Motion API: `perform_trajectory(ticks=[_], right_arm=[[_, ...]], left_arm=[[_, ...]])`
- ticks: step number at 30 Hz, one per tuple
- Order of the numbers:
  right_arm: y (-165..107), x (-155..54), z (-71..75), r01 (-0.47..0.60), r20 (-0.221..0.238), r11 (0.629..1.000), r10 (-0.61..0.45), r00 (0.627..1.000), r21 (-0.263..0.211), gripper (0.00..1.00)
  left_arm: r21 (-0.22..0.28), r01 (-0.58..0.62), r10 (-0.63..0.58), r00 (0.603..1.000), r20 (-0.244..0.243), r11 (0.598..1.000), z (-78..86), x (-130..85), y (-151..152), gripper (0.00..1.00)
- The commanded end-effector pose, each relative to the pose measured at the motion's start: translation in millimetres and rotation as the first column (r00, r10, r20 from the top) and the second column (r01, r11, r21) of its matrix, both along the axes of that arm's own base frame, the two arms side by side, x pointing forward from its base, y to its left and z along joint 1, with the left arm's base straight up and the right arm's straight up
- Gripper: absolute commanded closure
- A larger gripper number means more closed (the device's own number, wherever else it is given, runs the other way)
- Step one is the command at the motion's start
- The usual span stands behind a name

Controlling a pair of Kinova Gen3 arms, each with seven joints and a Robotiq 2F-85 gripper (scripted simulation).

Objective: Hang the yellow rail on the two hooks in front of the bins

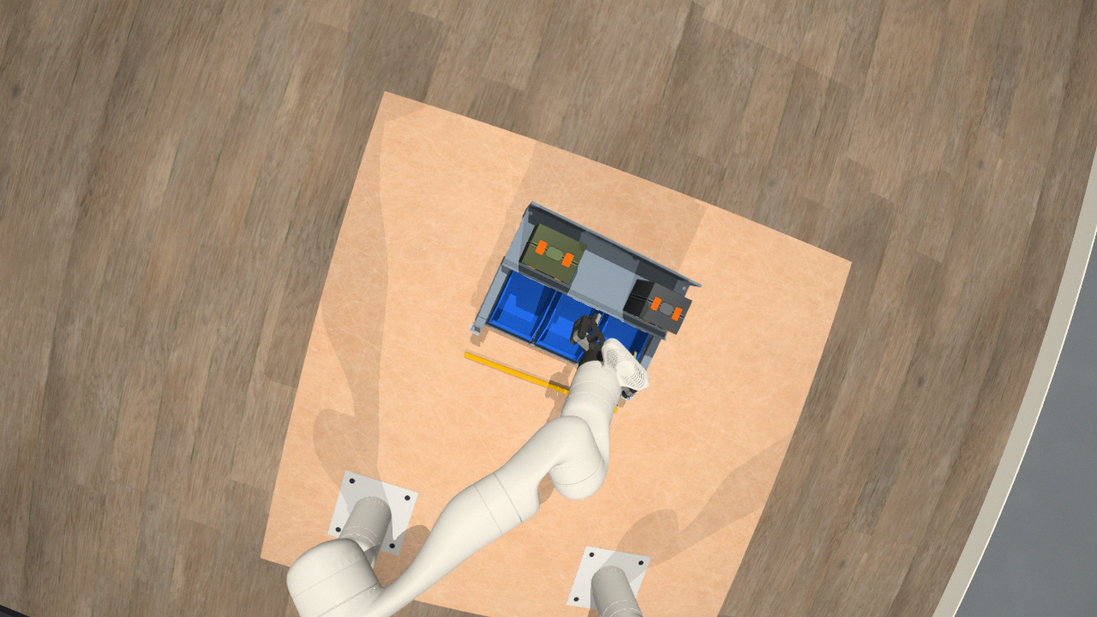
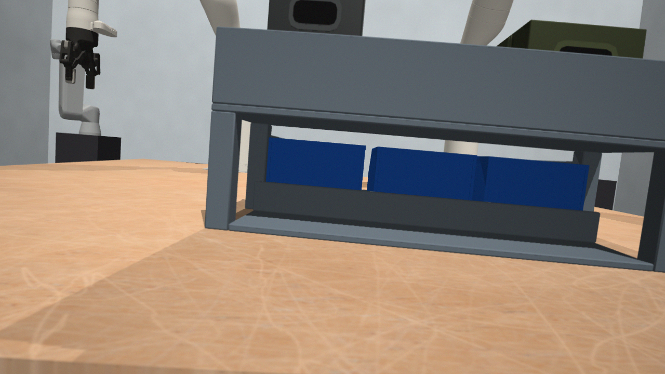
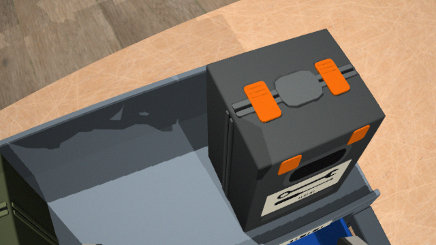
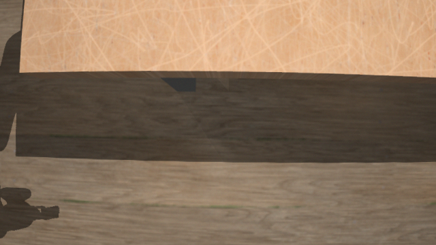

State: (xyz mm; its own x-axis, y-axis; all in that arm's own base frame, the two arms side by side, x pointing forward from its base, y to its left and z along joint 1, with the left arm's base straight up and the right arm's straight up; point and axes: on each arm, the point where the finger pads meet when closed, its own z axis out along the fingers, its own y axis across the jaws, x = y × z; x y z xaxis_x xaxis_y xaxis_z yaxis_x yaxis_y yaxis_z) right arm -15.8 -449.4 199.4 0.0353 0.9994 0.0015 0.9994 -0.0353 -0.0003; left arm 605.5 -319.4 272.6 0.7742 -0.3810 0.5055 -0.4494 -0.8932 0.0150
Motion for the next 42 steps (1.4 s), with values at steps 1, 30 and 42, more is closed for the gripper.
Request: perform_trajectory(ticks=[1, 30, 42], right_arm=[[0, 0, 0.6, 0.0, 0.0, 1.0, 0.0, 1.0, -0.002, 0.002], [0, 0, 0.6, 0.0, 0.0, 1.0, 0.0, 1.0, -0.002, 0.002], [0, 0, 0.6, 0.0, 0.0, 1.0, 0.0, 1.0, -0.002, 0.002]], left_arm=[[0.004, 0.012, -0.012, 1.0, -0.001, 1.0, -0.6, -2, 0, 0.002], [0.24, 0.801, -0.722, 0.599, -0.347, 0.549, -138.9, -139, 34, 0.002], [0.238, 0.907, -0.793, 0.419, -0.443, 0.346, -171.3, -171, 42, 0.002]])
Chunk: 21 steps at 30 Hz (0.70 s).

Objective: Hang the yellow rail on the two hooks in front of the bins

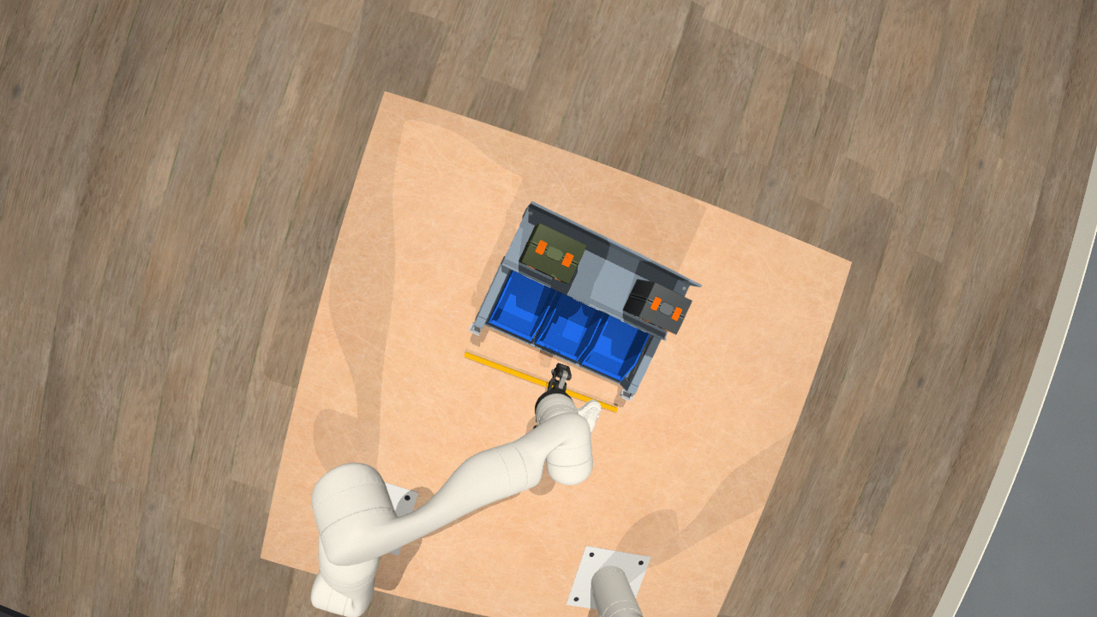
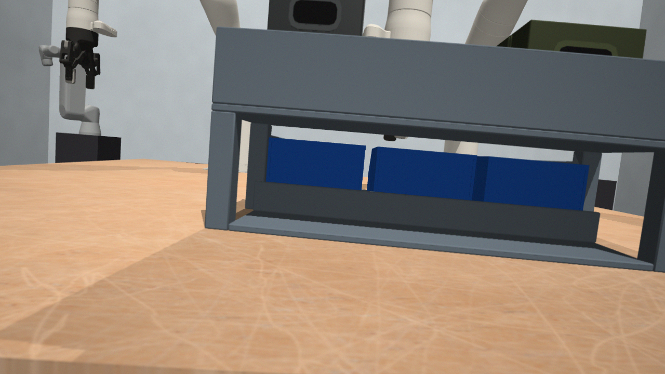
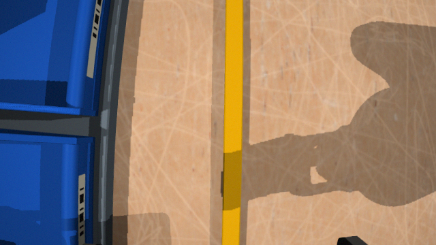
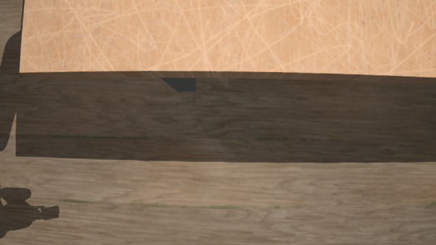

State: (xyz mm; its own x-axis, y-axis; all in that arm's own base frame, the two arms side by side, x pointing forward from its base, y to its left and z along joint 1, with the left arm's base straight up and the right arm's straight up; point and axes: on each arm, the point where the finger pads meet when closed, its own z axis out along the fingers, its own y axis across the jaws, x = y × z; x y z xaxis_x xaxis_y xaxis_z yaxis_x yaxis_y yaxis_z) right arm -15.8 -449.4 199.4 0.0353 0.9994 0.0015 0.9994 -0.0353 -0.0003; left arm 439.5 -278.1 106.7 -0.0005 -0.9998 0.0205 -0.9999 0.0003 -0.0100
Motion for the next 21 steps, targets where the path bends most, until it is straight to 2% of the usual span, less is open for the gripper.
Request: perform_trajectory(ticks=[1, 8, 9, 21], right_arm=[[-0.3, 0.0, 0.6, 0.0, 0.0, 1.0, 0.0, 1.0, -0.002, 0.002], [-0.3, 0.0, 0.6, 0.0, 0.0, 1.0, 0.0, 1.0, -0.002, 0.002], [-0.3, 0.0, 0.6, 0.0, 0.0, 1.0, 0.0, 1.0, -0.002, 0.002], [-0.3, 0.0, 0.6, 0.0, 0.0, 1.0, 0.0, 1.0, -0.002, 0.002]], left_arm=[[0.019, 0.042, -0.042, 0.999, -0.01, 0.999, -5.7, -5.7, 1.1, 0.002], [0.019, 0.043, -0.043, 0.999, -0.011, 0.999, -5.9, -5.9, 1.2, 0.002], [0.019, 0.043, -0.043, 0.999, -0.011, 0.999, -5.9, -5.9, 1.2, 0.903], [0.019, 0.043, -0.043, 0.999, -0.011, 0.999, -6.0, -6.0, 1.2, 0.903]])
